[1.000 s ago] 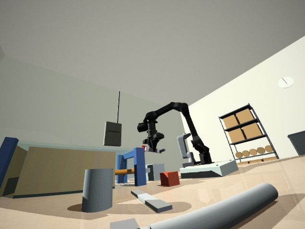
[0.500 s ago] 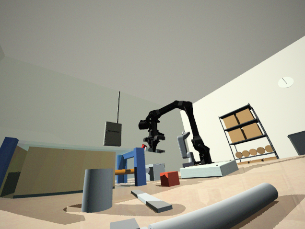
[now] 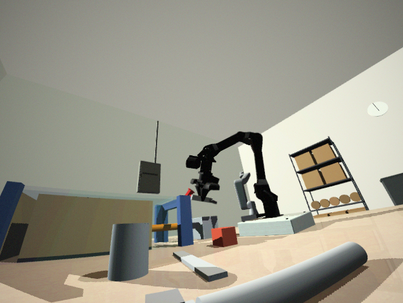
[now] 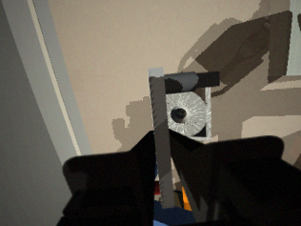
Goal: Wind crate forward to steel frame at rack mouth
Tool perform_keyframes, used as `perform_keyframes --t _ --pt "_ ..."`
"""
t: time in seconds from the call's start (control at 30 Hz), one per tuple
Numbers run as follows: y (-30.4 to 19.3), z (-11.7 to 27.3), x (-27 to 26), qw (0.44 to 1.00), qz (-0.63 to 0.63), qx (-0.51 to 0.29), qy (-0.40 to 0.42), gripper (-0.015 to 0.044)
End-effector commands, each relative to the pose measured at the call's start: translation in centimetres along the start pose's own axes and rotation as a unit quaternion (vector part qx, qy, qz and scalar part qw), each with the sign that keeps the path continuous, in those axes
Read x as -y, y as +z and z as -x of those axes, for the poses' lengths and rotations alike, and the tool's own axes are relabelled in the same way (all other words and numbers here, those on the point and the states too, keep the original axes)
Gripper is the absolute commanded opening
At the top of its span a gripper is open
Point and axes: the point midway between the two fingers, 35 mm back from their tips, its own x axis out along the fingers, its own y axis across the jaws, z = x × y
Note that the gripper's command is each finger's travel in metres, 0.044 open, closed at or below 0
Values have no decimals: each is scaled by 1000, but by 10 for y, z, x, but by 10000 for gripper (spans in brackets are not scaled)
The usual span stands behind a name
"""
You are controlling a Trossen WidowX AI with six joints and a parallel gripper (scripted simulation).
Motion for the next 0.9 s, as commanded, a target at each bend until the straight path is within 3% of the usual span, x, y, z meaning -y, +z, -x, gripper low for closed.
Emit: perform_keyframes --t 0.0,0.87 --pt "0 1 0 999 -2 0 32 0" --pt "0 1 0 969 -3 5 247 0"
